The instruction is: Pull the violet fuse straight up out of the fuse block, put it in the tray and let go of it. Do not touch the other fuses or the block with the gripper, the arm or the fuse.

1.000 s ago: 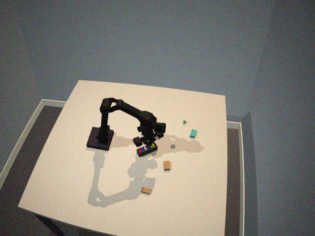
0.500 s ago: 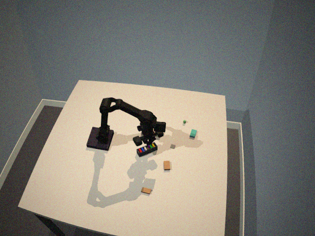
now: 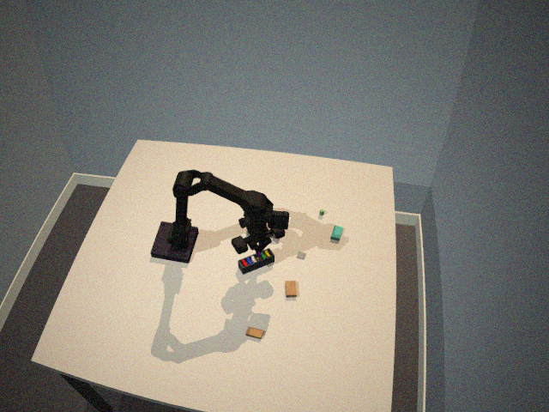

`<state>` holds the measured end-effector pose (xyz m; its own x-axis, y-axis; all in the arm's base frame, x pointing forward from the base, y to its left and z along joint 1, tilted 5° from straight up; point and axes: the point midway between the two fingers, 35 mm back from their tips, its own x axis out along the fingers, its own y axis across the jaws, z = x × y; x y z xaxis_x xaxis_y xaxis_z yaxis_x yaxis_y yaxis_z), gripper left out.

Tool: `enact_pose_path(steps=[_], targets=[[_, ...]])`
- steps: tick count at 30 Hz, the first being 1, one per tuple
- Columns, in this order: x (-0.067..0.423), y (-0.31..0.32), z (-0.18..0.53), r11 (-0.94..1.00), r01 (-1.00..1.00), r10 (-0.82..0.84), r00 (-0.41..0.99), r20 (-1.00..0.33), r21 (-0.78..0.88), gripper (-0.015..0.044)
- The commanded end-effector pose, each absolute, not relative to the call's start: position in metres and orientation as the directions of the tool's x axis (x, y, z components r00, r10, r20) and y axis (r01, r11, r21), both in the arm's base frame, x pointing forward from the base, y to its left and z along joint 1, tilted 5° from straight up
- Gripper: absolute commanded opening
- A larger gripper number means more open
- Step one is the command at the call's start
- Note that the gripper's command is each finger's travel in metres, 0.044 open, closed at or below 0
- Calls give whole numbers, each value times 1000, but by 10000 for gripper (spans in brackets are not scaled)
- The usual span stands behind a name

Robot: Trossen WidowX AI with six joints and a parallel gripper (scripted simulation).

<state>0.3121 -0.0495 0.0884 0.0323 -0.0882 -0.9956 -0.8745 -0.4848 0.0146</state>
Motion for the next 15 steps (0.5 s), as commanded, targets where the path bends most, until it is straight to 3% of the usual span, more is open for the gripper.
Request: enact_pose_path(steps=[1, 15], targets=[[312, -49, 91, -482, -876, -85, 32, -996, 13, 0], [311, -47, 112, -482, -876, -85, 32, -996, 13, 0]])
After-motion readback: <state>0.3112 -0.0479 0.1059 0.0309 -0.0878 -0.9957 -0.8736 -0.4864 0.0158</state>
